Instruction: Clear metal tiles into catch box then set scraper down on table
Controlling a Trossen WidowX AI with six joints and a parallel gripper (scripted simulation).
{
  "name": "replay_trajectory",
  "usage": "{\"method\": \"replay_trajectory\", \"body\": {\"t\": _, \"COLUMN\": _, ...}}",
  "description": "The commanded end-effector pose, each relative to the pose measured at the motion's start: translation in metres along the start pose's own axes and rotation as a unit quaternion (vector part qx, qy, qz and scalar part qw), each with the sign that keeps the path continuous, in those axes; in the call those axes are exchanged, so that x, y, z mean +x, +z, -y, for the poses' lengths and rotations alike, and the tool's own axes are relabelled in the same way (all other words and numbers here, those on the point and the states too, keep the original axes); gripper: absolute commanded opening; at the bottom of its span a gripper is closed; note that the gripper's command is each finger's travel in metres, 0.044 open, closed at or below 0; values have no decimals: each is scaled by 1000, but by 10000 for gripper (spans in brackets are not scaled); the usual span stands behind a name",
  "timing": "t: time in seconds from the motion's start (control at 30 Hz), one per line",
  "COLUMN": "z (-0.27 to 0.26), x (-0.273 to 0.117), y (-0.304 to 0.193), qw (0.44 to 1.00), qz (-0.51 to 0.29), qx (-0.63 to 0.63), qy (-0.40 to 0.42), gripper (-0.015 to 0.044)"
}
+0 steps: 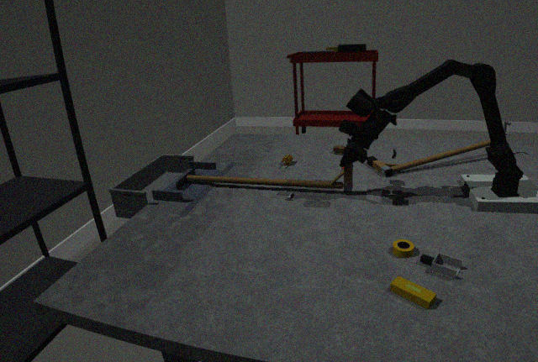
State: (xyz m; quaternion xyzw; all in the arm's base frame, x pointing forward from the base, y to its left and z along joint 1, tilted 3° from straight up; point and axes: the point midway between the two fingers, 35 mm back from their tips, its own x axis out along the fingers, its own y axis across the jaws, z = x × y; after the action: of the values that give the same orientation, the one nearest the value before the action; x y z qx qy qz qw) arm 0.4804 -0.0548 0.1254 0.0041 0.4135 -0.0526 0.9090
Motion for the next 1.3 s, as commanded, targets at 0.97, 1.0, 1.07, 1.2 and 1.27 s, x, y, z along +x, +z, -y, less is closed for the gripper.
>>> {"method": "replay_trajectory", "body": {"t": 0.97, "z": 1, "x": -40, "y": -33, "qw": 1000, "qz": 11, "qx": 1, "qy": -1, "gripper": 0}}
{"method": "replay_trajectory", "body": {"t": 1.0, "z": 1, "x": -40, "y": -34, "qw": 1000, "qz": 11, "qx": 1, "qy": -1, "gripper": 0}}
{"method": "replay_trajectory", "body": {"t": 1.07, "z": 1, "x": -42, "y": -36, "qw": 1000, "qz": 11, "qx": 1, "qy": -1, "gripper": 0}}
{"method": "replay_trajectory", "body": {"t": 1.2, "z": 1, "x": -46, "y": -42, "qw": 1000, "qz": 11, "qx": 2, "qy": -1, "gripper": 0}}
{"method": "replay_trajectory", "body": {"t": 1.27, "z": 1, "x": -48, "y": -44, "qw": 1000, "qz": 11, "qx": 2, "qy": -1, "gripper": 0}}
